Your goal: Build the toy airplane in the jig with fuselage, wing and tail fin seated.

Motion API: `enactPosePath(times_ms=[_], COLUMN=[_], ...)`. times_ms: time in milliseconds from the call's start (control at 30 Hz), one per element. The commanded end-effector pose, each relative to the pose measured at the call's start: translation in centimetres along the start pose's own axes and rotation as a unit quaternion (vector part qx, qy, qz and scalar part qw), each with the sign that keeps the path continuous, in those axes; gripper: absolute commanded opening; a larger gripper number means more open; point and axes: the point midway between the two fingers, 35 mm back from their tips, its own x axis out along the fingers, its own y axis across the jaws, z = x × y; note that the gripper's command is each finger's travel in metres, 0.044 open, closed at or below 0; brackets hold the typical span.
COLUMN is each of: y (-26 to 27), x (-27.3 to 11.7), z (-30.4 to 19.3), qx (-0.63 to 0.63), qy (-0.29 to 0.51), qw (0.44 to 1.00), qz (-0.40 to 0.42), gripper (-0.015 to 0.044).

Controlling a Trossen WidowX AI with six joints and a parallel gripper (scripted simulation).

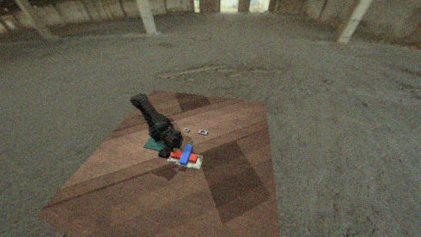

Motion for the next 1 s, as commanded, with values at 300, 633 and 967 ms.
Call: enactPosePath(times_ms=[300,633,967], y=[0.0,0.0,0.0], x=[2.3,2.2,2.2], z=[-0.2,-0.1,-0.1], qx=[-0.002,-0.001,-0.001], qy=[0.003,0.001,0.001], qw=[1.0,1.0,1.0], qz=[-0.001,0.001,0.001], gripper=[0.0066,0.0058,0.0105])
